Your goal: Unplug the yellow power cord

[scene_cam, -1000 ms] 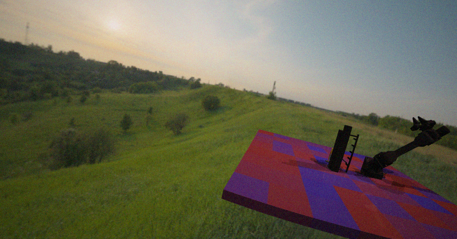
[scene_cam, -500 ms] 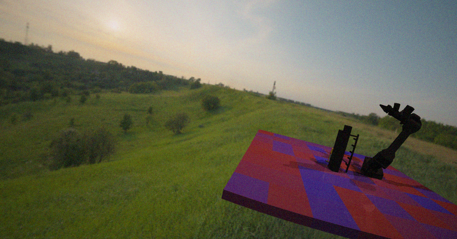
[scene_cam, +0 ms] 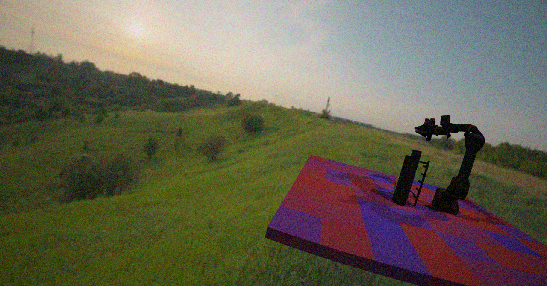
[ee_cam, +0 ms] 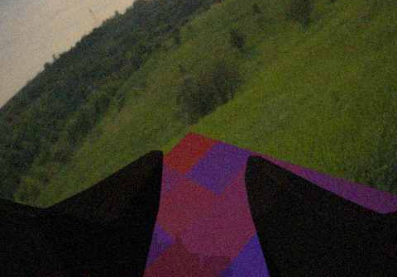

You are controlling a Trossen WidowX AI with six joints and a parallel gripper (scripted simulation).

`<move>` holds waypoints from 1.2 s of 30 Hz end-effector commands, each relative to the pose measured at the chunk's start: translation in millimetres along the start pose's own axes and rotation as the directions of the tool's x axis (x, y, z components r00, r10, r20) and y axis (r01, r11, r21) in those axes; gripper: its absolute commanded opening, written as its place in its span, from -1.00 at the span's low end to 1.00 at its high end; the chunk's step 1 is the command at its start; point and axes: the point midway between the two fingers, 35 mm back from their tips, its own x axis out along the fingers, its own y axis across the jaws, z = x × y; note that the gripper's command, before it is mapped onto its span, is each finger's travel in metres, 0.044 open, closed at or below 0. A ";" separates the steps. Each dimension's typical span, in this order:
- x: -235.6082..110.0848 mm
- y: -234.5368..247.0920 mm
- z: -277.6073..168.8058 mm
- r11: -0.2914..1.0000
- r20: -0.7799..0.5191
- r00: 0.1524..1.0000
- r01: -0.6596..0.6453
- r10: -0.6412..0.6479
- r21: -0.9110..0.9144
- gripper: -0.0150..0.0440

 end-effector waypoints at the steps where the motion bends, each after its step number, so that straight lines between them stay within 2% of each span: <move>1: 37.2 22.8 -48.9 0.993 -0.161 0.986 0.064 -0.046 0.104 0.05; 6: 75.0 54.3 -128.1 0.957 -0.396 0.910 0.216 -0.126 0.192 0.05; 11: 90.3 79.6 -211.8 0.888 -0.602 0.766 0.415 -0.225 0.196 0.05; 17: 77.5 102.8 -316.4 0.735 -0.786 0.491 0.674 -0.376 0.069 0.05; 21: 51.3 113.1 -377.1 0.587 -0.835 0.268 0.806 -0.480 -0.079 0.05; 23: 40.2 115.8 -394.9 0.530 -0.837 0.191 0.837 -0.513 -0.134 0.05; 36: 37.1 120.2 -399.7 0.523 -0.837 0.181 0.841 -0.517 -0.141 0.05</move>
